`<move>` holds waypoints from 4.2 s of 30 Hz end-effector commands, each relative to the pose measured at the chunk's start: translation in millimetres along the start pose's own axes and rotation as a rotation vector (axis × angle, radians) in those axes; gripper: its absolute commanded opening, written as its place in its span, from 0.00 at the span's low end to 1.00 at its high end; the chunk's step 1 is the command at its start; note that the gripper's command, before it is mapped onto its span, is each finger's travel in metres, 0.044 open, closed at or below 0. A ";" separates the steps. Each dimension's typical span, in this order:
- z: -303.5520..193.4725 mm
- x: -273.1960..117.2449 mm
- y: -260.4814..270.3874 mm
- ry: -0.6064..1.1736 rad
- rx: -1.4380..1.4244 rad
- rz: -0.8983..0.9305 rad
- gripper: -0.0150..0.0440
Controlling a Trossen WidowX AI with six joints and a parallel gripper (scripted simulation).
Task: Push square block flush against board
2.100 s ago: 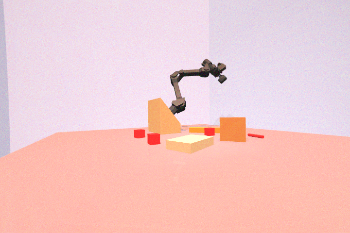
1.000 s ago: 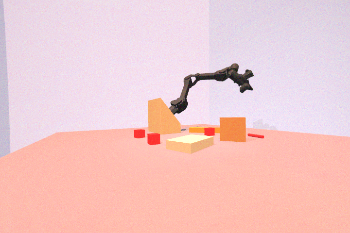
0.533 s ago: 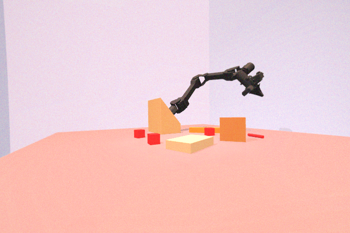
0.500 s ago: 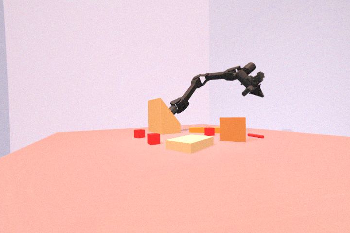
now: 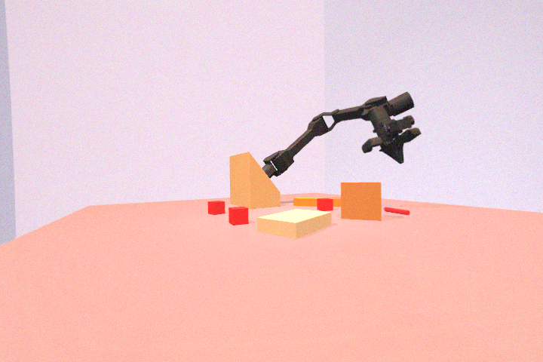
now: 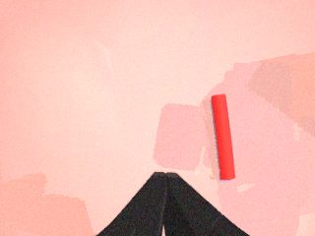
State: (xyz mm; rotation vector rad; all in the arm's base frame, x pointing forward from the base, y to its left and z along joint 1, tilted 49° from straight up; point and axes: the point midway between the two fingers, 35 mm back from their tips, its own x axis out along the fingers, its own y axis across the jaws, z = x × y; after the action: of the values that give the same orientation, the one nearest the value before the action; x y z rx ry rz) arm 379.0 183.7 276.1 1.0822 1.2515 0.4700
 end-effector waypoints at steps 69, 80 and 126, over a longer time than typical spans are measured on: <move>84.0 59.0 -206.2 0.269 0.503 -0.321 0.25; 78.3 57.9 -202.1 0.270 0.503 -0.321 0.25; 64.3 6.3 -173.1 0.270 0.504 -0.322 0.25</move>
State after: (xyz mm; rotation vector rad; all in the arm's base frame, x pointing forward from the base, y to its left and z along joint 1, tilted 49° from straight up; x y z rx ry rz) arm 395.8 84.5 121.6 1.2321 1.8102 0.0490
